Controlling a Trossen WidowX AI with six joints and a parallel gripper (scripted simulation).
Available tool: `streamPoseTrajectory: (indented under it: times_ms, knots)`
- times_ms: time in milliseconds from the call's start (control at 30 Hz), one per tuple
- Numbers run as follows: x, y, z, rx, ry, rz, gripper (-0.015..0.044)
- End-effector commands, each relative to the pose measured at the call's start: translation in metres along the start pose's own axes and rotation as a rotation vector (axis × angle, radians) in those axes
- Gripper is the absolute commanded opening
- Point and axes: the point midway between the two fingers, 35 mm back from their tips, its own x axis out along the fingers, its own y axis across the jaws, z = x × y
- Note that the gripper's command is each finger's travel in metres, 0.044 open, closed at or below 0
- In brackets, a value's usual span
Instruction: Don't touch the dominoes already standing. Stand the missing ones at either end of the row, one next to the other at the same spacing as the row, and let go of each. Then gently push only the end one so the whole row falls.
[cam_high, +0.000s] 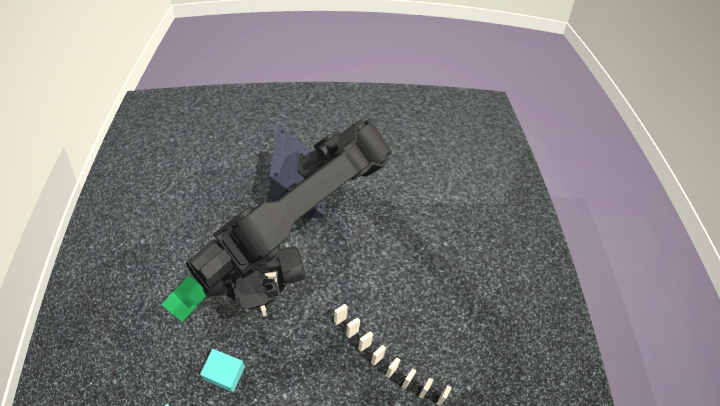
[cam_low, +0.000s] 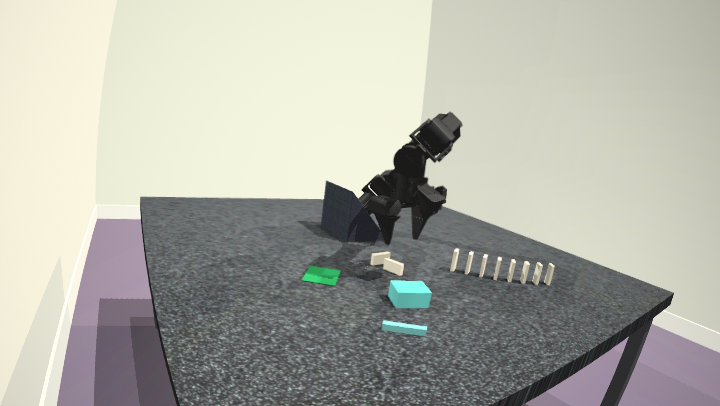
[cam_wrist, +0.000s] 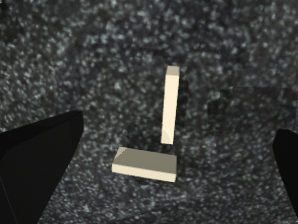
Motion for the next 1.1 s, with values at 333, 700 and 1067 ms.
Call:
streamPoseTrajectory:
  times_ms: [333,700,1067]
  knots:
    - [0.059,0.004,0.003,-0.01,-0.01,-0.011,0.044]
    - [0.074,0.005,0.003,-0.01,-0.01,-0.01,0.044]
    - [0.074,0.005,0.003,-0.01,-0.01,-0.01,0.0204]
